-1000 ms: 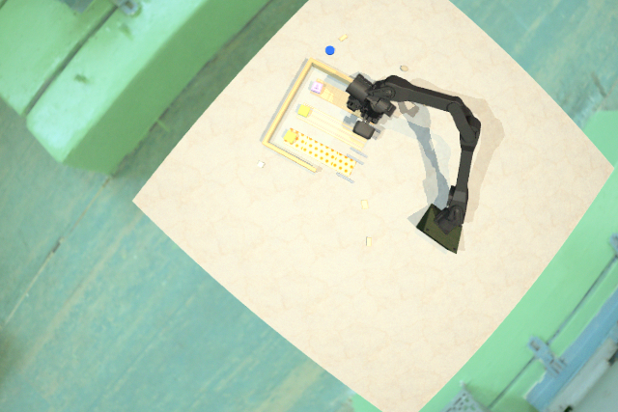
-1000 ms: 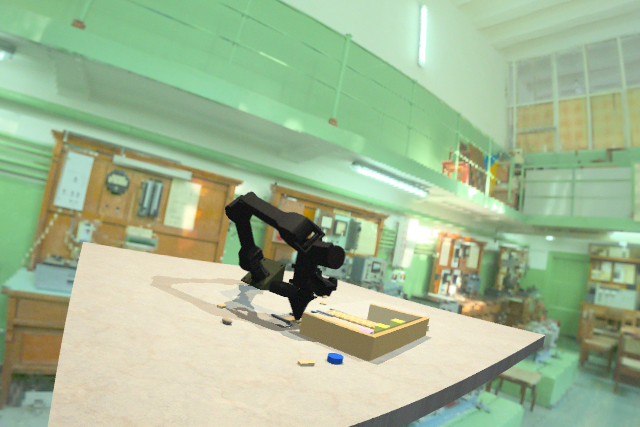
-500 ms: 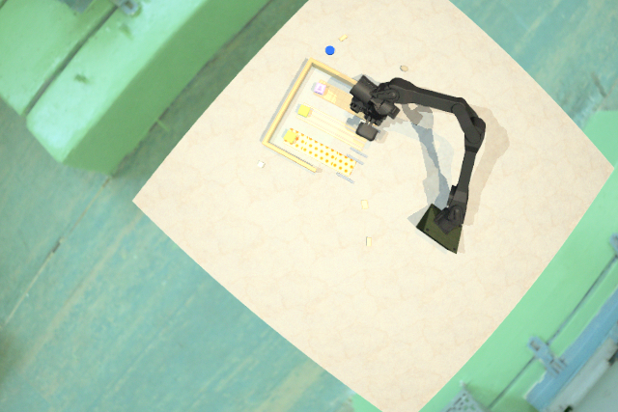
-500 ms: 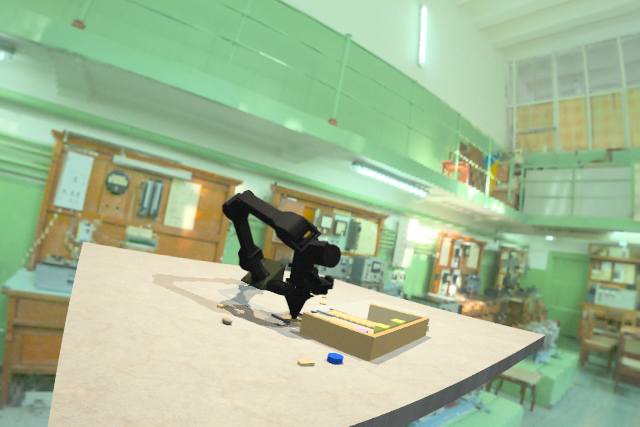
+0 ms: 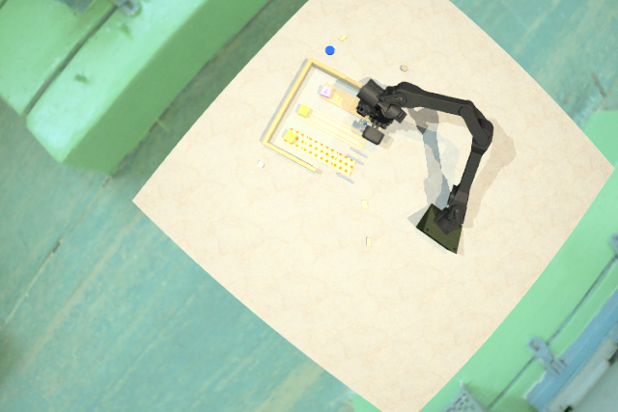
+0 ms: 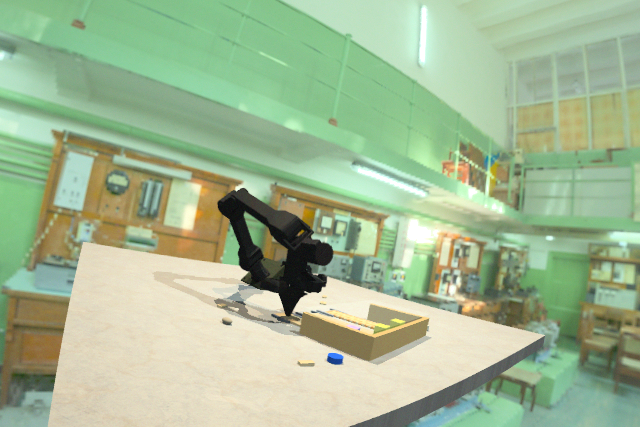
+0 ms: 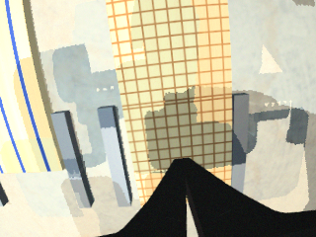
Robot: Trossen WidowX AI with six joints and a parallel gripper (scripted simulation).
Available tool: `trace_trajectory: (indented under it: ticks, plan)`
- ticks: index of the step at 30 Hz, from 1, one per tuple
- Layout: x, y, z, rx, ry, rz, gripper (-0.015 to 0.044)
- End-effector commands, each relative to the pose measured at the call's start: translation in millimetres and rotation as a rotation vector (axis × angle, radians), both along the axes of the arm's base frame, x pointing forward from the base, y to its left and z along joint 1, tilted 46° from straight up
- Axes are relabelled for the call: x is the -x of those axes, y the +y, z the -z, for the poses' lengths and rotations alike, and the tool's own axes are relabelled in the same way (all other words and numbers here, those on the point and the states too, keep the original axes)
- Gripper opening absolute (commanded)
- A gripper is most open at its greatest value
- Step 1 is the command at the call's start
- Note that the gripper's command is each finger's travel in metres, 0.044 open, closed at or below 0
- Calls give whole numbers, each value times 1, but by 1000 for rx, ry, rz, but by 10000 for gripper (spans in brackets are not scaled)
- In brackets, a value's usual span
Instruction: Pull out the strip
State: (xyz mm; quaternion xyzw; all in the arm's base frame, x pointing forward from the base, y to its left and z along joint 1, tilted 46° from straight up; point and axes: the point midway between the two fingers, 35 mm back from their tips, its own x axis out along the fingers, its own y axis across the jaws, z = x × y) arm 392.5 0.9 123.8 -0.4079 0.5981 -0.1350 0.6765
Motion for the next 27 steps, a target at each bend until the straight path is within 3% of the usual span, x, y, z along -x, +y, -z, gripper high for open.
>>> trace_trajectory:
  ticks: [1,27]
  plan:
    - [7,-7,3,6,15,8,0]
    - [44,-22,2,7,17,8,0]
